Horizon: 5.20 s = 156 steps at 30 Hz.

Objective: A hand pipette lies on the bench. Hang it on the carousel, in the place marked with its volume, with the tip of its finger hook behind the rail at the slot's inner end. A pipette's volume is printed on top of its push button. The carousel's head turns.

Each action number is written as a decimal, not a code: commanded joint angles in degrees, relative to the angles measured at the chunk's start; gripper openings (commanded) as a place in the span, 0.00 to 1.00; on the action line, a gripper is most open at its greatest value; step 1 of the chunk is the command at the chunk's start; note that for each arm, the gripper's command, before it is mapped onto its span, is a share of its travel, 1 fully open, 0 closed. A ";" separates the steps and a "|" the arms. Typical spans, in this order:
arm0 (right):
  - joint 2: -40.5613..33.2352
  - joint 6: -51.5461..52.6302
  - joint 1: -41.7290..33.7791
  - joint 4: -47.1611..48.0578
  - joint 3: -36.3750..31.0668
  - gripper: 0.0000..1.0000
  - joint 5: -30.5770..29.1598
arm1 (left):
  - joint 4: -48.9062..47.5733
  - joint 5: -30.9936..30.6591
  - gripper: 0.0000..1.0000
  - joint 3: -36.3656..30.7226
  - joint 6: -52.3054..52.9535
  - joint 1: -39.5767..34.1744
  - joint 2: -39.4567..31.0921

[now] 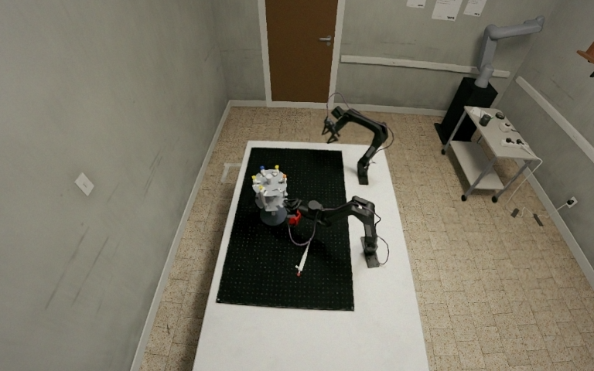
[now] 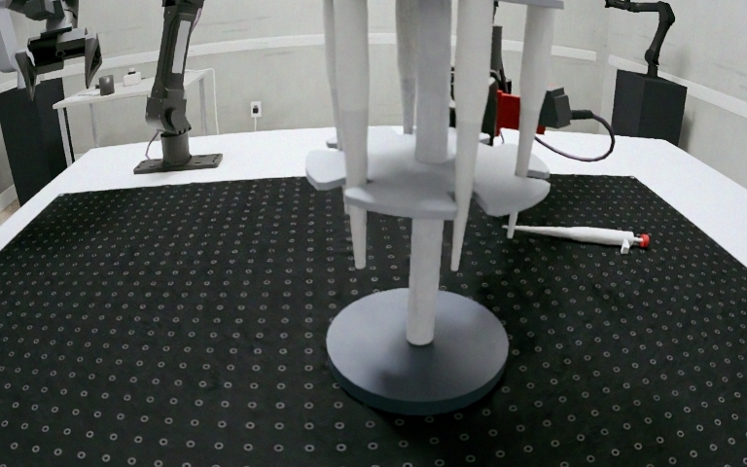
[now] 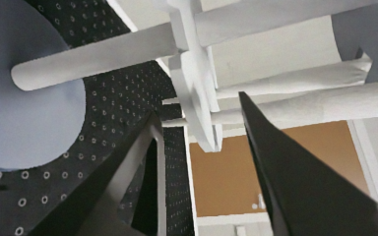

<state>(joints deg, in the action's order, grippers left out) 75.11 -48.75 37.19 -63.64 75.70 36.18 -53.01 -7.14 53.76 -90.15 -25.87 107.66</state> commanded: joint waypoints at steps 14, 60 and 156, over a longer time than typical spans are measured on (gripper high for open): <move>0.36 -0.32 0.53 0.48 1.13 1.00 0.93 | -0.79 0.14 0.49 2.09 0.55 -0.07 -0.53; 0.36 -0.32 0.53 0.48 1.13 1.00 0.93 | -1.11 0.13 0.00 2.07 0.53 -0.07 -0.55; 0.36 -0.32 0.53 0.48 1.13 1.00 0.93 | 1.33 27.44 0.00 5.74 0.55 -11.18 3.09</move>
<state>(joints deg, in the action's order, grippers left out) 75.11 -48.75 37.19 -63.64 75.70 36.18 -52.38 21.41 56.99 -90.15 -37.82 109.93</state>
